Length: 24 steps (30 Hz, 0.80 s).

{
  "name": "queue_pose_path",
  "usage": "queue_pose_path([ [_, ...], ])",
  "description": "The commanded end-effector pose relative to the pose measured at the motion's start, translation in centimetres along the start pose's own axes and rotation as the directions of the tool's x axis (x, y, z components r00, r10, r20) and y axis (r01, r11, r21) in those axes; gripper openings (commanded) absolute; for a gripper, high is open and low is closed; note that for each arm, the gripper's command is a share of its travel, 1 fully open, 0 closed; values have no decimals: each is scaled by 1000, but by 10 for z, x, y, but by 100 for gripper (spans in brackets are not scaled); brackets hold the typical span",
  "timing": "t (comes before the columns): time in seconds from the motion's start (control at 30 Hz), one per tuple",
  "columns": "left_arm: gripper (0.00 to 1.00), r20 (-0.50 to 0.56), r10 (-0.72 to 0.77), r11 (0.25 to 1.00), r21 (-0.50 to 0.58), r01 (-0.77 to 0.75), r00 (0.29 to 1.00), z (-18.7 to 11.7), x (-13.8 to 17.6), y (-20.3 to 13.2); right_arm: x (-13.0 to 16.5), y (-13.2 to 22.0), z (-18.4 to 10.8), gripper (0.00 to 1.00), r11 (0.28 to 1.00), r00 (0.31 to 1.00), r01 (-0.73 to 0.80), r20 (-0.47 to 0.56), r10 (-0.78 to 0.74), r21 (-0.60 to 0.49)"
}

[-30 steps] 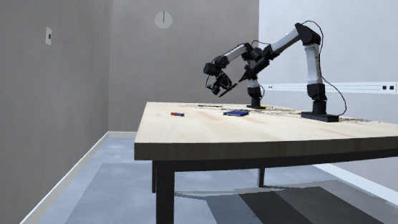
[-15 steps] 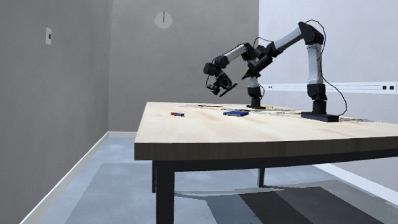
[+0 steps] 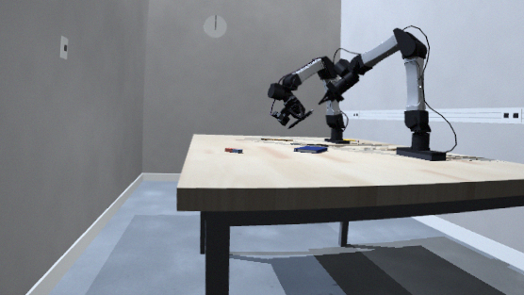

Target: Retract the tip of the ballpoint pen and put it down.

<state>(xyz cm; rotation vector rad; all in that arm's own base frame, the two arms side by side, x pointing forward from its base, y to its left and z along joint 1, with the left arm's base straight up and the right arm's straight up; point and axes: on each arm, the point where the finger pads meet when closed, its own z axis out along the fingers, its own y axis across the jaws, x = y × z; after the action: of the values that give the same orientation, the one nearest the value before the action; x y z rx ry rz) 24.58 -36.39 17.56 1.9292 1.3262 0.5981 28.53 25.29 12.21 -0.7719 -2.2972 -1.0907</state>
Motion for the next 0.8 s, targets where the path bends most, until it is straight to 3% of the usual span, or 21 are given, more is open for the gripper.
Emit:
queue_pose_path([
  [0.0,1,20,-114,993,-27,115,993,-2,15,15,-16,-1,-13,14,999,994,48,102,-50,25],
  [0.17,1,50,-291,955,-45,293,955,1,37,37,-56,-23,-24,14,989,966,60,243,-92,139],
  [0.27,1,40,-303,952,-39,304,952,7,41,36,-58,-28,-22,14,985,961,63,256,-103,159],
  [0.53,1,80,-534,835,-105,540,842,1,92,75,-101,-55,-59,14,952,894,45,414,-174,302],
  [0.77,1,123,-666,721,-146,677,736,-4,128,97,-124,-80,-87,14,906,839,9,490,-238,424],
])
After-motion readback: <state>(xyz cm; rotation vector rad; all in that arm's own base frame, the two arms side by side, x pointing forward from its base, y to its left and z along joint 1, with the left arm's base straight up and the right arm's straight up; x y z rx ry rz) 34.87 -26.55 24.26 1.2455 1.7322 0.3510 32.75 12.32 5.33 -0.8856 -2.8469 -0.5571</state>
